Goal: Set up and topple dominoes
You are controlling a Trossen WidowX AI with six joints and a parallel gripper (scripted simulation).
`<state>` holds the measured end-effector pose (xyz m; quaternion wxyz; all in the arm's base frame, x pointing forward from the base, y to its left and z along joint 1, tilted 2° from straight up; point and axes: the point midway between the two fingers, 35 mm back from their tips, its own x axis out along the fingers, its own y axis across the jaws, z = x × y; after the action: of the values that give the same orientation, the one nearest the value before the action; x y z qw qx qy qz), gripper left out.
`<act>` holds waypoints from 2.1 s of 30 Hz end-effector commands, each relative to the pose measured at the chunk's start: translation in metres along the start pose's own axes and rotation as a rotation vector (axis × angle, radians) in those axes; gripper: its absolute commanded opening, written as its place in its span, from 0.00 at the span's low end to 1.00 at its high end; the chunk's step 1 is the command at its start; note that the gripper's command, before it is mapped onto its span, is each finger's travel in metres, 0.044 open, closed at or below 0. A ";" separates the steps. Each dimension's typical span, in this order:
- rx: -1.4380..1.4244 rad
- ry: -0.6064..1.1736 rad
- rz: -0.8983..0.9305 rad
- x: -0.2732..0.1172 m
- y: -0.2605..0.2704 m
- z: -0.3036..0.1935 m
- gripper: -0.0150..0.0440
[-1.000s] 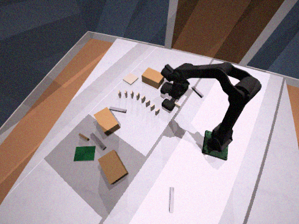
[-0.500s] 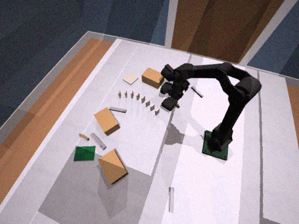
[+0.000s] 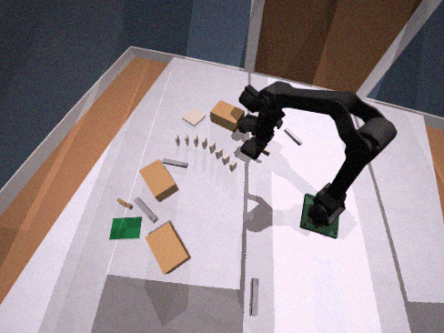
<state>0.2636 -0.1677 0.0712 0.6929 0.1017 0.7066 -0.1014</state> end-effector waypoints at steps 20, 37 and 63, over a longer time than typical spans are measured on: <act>1.210 -0.026 0.001 -0.070 -0.070 0.005 0.29; 1.119 -0.164 -0.084 -0.047 -0.080 0.029 0.29; 0.866 -0.618 -0.382 -0.002 -0.094 0.095 0.29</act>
<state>0.3237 -0.2848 0.0733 0.7218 0.2327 0.3830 -0.5275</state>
